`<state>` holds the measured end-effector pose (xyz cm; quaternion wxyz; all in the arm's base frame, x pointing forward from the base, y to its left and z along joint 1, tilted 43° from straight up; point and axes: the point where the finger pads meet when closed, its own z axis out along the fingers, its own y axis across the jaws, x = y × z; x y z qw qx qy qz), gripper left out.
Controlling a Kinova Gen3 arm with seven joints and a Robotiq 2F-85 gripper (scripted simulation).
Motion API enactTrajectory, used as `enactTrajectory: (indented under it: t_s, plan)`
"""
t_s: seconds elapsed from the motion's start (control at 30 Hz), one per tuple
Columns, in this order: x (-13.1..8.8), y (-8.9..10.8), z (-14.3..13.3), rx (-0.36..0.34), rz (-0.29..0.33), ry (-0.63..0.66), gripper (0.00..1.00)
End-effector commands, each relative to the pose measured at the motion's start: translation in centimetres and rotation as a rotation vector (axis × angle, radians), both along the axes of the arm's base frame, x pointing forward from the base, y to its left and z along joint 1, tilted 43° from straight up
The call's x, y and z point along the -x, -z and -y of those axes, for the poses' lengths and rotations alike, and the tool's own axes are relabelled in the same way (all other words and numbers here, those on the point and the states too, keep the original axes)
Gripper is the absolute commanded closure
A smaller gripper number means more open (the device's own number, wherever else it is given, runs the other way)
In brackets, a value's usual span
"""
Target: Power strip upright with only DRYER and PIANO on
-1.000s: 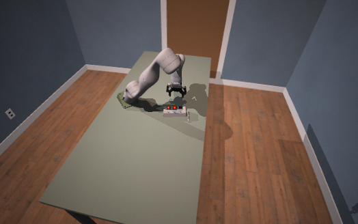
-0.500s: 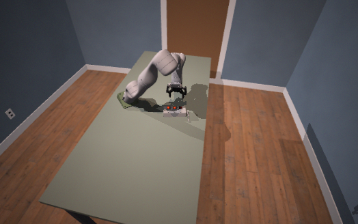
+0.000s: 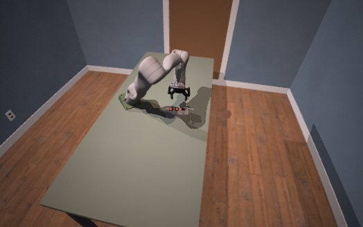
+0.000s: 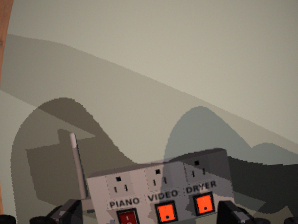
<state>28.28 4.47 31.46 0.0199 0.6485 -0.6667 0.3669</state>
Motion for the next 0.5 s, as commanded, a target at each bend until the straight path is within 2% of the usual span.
enactTrajectory:
  t_s: [0.0, 0.47]
  plan:
    - [0.00, -0.17, -0.04, -0.006, 0.005, -0.001, 0.00]
    - [-0.03, -0.15, -0.05, -0.009, 0.008, 0.004, 0.00]
